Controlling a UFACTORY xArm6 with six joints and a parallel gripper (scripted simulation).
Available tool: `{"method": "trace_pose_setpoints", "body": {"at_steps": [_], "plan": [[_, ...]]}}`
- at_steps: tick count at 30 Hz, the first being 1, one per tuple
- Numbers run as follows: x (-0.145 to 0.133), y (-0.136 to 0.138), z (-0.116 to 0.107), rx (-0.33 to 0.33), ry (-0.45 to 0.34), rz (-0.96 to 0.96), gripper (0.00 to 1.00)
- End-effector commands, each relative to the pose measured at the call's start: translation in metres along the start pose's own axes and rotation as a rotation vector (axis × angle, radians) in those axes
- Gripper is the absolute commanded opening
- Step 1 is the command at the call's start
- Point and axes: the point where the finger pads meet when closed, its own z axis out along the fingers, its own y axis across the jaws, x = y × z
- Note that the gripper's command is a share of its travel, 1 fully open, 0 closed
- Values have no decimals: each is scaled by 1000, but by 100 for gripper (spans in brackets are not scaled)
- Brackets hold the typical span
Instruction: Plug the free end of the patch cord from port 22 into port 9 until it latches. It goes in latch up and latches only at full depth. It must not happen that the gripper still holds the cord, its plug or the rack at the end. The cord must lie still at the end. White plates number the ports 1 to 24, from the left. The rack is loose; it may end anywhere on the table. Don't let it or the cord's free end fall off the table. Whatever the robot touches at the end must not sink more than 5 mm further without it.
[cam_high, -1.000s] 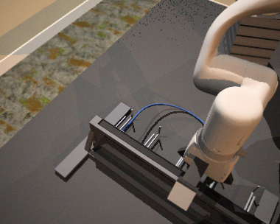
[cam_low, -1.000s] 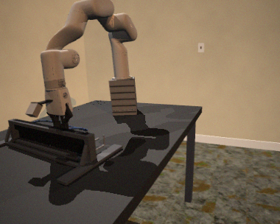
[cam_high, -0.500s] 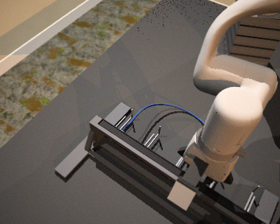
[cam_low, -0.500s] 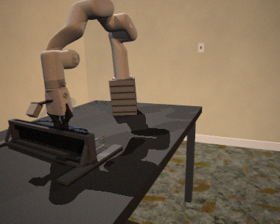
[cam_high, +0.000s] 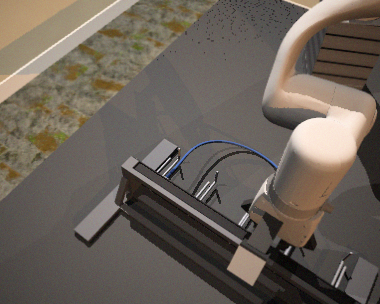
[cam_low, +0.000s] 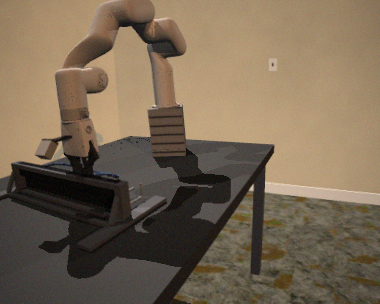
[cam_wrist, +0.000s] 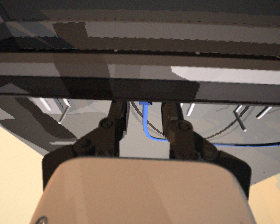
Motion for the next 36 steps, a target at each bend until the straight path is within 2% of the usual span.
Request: {"method": "trace_pose_setpoints", "body": {"at_steps": [1, 21, 36], "plan": [[2, 0, -2, 1, 5, 0, 38], [2, 0, -10, 1, 5, 0, 38], [1, 0, -52, 1, 5, 0, 38]]}}
